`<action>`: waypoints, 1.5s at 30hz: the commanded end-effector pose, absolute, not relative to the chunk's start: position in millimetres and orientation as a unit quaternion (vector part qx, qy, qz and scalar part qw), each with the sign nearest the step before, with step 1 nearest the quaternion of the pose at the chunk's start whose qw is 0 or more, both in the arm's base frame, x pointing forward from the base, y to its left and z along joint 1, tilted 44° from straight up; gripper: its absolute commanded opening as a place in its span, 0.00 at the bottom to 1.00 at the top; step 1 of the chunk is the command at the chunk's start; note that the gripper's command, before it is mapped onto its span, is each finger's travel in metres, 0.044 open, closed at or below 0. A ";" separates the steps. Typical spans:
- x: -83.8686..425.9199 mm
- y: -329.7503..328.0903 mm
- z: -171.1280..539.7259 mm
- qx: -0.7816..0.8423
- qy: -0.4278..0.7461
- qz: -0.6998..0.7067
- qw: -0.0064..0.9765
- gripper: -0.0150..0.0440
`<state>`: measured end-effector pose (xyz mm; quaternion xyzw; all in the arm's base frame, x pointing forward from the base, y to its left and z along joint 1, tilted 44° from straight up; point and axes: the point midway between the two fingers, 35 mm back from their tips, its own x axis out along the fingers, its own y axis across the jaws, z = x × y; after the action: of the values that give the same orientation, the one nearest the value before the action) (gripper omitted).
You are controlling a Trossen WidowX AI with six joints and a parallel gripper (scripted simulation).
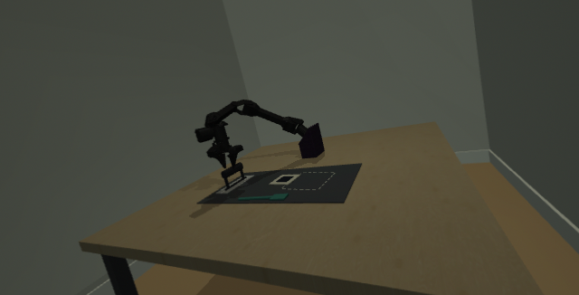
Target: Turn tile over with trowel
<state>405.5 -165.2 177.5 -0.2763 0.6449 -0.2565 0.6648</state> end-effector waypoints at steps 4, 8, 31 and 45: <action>405.2 -173.9 168.6 -0.277 0.647 -0.255 0.663 0.71; 405.2 -178.6 164.0 -0.277 0.647 -0.255 0.663 0.71; 405.2 -180.3 162.4 -0.278 0.647 -0.255 0.663 0.49; 405.2 -180.3 162.4 -0.331 0.666 -0.201 0.638 0.47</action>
<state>406.1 -177.9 162.8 -0.3092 0.6567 -0.2242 0.6502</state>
